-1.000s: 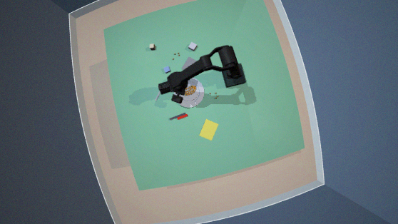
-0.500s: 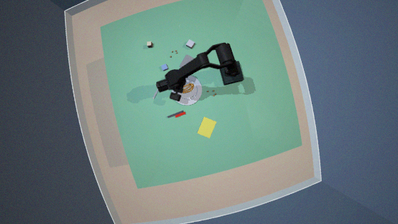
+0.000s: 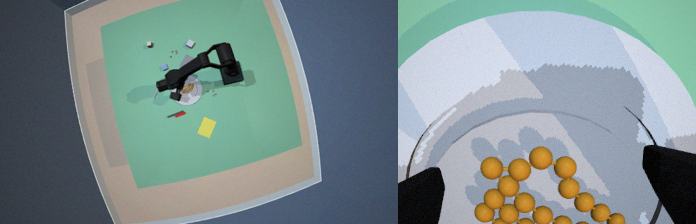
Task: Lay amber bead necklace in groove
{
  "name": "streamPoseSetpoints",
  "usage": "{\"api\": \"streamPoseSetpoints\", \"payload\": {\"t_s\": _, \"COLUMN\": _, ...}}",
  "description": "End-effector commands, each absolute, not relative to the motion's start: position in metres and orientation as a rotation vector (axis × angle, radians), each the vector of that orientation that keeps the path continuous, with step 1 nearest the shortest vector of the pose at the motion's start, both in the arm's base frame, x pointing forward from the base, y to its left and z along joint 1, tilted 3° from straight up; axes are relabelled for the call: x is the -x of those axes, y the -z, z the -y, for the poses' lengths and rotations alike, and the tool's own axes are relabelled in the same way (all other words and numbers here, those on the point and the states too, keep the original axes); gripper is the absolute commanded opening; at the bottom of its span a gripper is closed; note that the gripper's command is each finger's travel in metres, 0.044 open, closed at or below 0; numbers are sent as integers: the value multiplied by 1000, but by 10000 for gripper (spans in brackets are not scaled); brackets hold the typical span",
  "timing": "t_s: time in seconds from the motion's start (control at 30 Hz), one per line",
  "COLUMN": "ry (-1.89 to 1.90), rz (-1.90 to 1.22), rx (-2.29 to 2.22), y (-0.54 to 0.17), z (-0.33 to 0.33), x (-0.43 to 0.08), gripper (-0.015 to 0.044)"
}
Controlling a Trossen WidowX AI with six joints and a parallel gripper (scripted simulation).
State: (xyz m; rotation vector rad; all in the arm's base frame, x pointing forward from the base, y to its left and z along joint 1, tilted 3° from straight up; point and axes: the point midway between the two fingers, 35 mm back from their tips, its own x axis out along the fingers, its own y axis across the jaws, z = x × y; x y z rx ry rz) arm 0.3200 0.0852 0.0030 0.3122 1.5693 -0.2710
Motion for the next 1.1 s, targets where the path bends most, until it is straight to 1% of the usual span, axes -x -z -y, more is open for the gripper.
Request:
{"api": "streamPoseSetpoints", "payload": {"t_s": 0.0, "ry": 270, "rz": -1573, "rx": -306, "y": -7, "z": -85, "x": -320, "gripper": 440}}
{"api": "streamPoseSetpoints", "payload": {"t_s": 0.73, "ry": 269, "rz": -1574, "rx": -305, "y": -9, "z": -85, "x": -320, "gripper": 440}}
{"api": "streamPoseSetpoints", "payload": {"t_s": 0.83, "ry": 175, "rz": -1583, "rx": -212, "y": -14, "z": -83, "x": -319, "gripper": 361}}
{"api": "streamPoseSetpoints", "payload": {"t_s": 1.0, "ry": -154, "rz": -1582, "rx": 111, "y": -30, "z": -78, "x": -314, "gripper": 230}}
{"api": "streamPoseSetpoints", "payload": {"t_s": 1.07, "ry": -195, "rz": -1579, "rx": 152, "y": -33, "z": -77, "x": -314, "gripper": 177}}
